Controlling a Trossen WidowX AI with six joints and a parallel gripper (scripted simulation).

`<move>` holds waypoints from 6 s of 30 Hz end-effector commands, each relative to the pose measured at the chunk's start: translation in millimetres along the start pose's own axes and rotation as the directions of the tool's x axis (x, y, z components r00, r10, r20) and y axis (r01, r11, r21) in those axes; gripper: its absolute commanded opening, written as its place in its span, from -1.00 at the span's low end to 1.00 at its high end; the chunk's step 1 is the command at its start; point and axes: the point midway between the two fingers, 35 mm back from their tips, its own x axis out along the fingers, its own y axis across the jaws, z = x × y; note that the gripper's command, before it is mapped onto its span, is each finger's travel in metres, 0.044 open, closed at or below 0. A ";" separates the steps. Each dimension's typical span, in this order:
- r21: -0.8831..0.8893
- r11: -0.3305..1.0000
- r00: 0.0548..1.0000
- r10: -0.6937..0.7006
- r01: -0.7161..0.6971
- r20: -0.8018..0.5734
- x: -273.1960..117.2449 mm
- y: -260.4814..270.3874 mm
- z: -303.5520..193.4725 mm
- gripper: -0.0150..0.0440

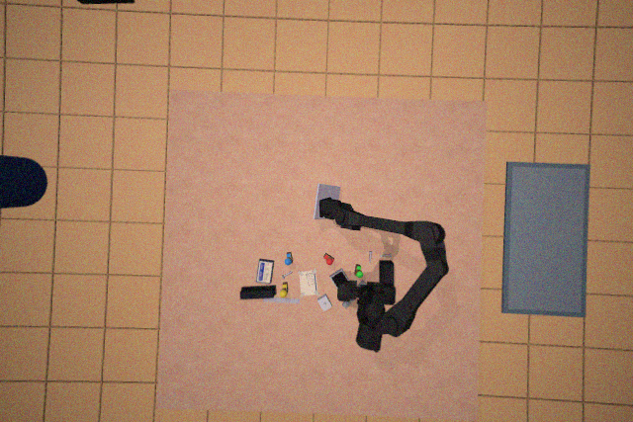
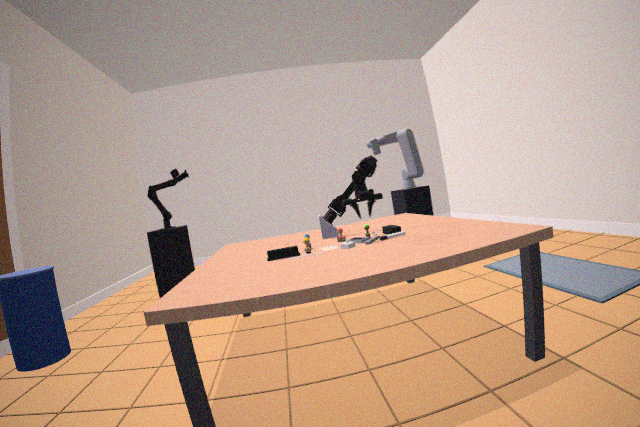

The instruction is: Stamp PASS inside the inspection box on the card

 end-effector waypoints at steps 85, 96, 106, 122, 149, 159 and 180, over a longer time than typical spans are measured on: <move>-0.037 0.999 0.999 -0.003 0.002 -0.041 66.8 3.4 -13.1 -0.49; -0.036 0.999 0.999 -0.004 0.002 -0.042 61.7 2.9 -12.4 -0.49; -0.036 0.999 0.999 -0.004 0.002 -0.042 56.9 2.6 -11.9 -0.49; -0.036 0.999 0.999 -0.003 0.002 -0.042 49.3 2.1 -11.3 -0.49; -0.035 0.999 0.999 -0.001 0.000 -0.043 36.3 1.7 -10.7 -0.49; -0.035 0.999 0.999 0.000 -0.002 -0.043 31.4 1.6 -10.6 -0.49; -0.034 0.999 0.999 0.004 -0.005 -0.042 21.1 1.8 -10.8 -0.49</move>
